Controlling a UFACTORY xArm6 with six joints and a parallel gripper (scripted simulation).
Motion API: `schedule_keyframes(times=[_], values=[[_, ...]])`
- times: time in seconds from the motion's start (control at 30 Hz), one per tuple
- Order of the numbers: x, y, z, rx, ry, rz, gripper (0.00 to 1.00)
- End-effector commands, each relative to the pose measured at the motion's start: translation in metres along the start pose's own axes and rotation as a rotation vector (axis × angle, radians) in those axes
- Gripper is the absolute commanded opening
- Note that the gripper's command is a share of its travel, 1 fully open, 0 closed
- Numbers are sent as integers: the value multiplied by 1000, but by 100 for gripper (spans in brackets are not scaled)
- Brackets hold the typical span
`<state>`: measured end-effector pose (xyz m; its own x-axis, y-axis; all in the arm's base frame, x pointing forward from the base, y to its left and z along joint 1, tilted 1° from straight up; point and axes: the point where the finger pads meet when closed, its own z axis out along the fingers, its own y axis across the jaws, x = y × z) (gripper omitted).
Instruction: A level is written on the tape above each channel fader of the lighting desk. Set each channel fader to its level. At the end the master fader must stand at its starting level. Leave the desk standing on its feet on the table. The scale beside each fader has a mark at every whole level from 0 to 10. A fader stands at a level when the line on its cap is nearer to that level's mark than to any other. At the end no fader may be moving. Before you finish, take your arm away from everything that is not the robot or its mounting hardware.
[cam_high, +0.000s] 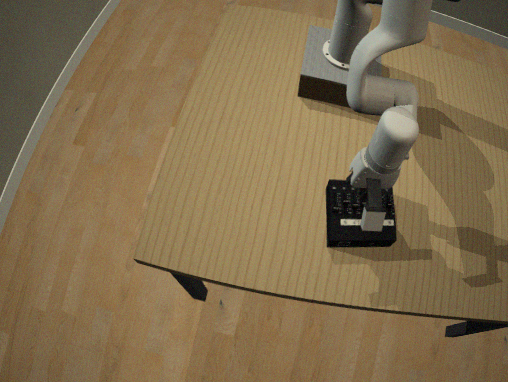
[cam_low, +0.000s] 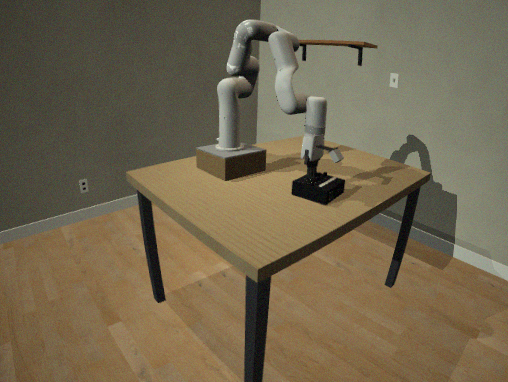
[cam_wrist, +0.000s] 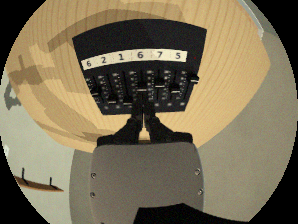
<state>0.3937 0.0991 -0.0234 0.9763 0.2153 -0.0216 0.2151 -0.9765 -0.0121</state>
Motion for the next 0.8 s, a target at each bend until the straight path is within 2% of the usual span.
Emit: schedule_keyframes(times=[0.0, 0.4, 0.77], values=[[1, 0, -3, 0, 4, 0, 0], [1, 0, -35, 0, 4, 0, 0], [1, 0, -41, 0, 4, 0, 0]])
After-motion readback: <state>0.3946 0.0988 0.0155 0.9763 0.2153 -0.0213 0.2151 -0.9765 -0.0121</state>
